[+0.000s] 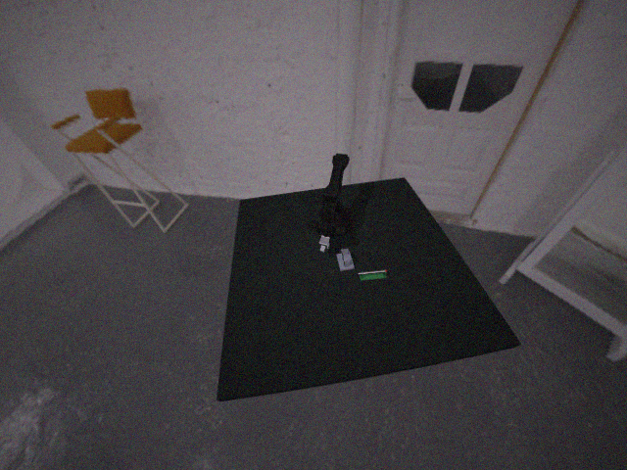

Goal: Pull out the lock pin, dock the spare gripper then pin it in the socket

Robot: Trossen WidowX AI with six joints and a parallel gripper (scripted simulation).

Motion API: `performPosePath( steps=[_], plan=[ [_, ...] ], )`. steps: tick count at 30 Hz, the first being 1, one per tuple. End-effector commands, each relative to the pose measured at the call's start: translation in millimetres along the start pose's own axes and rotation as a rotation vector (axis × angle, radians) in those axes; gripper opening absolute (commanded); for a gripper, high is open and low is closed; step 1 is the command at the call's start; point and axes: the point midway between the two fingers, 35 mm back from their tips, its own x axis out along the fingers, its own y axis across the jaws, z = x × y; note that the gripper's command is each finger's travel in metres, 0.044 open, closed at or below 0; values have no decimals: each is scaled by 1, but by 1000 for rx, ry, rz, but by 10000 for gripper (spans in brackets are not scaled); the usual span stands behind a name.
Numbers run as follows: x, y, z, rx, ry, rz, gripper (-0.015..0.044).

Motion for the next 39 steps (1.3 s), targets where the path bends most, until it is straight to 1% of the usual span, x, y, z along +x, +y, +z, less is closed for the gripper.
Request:
performPosePath(
  steps=[1, 39],
  plan=[
    [-6, 6, 9, -24, 16, 12, 0],
    [-29, 61, 22, -244, 452, 43, 0]
  ],
)
